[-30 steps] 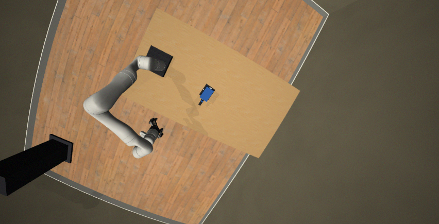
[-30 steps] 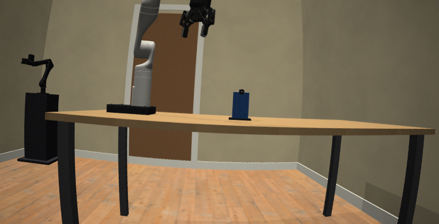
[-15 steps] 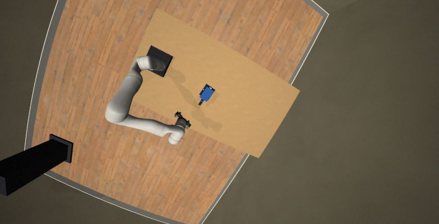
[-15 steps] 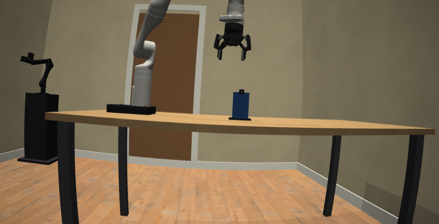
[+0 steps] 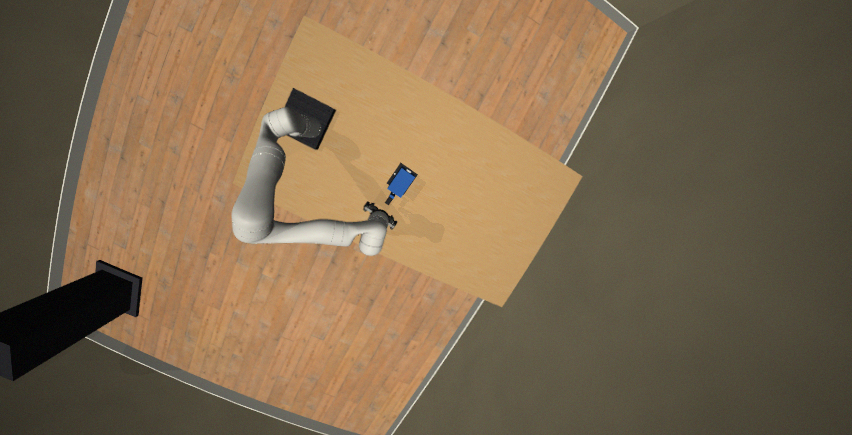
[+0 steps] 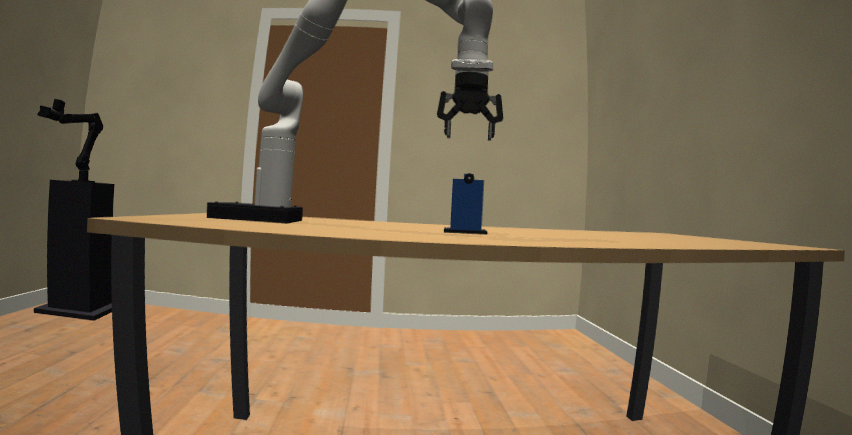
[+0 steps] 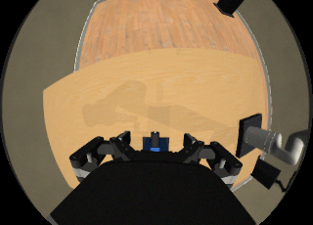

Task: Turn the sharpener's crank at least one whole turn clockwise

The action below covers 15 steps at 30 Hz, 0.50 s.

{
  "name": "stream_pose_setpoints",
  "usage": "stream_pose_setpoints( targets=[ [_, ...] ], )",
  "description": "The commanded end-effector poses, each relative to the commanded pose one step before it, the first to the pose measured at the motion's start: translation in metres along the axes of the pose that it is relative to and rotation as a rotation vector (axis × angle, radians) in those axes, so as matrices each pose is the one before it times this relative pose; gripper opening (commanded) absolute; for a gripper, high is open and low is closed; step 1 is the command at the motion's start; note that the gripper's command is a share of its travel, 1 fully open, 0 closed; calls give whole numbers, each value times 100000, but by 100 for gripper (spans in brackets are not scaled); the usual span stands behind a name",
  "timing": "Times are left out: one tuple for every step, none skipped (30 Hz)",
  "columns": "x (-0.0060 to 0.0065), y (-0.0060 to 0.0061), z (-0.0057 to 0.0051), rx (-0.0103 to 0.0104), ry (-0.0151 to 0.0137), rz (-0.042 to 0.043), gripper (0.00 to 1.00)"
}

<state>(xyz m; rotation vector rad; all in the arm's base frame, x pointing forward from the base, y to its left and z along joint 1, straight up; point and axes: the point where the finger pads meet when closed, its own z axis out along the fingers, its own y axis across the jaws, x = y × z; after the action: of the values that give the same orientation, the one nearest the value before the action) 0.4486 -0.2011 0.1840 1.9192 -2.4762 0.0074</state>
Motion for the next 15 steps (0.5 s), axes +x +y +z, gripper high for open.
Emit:
stream_pose_setpoints(
  targets=[
    [-312, -92, 78, -100, -156, -582, 100],
    [0, 0, 0, 0, 0, 0, 100],
    [0, 0, 0, 0, 0, 0, 100],
    [-553, -143, 111, 272, -131, -977, 100],
    [0, 0, 0, 0, 0, 0, 100],
    [0, 0, 0, 0, 0, 0, 100],
    [0, 0, 0, 0, 0, 0, 100],
    [0, 0, 0, 0, 0, 0, 100],
    [0, 0, 0, 0, 0, 0, 100],
    [-392, -101, 79, 192, -96, -692, 100],
    [0, 0, 0, 0, 0, 0, 100],
    [0, 0, 0, 0, 0, 0, 100],
    [0, 0, 0, 0, 0, 0, 100],
    [0, 0, 0, 0, 0, 0, 100],
    [-251, -65, 51, 123, -63, -442, 100]
  ],
)
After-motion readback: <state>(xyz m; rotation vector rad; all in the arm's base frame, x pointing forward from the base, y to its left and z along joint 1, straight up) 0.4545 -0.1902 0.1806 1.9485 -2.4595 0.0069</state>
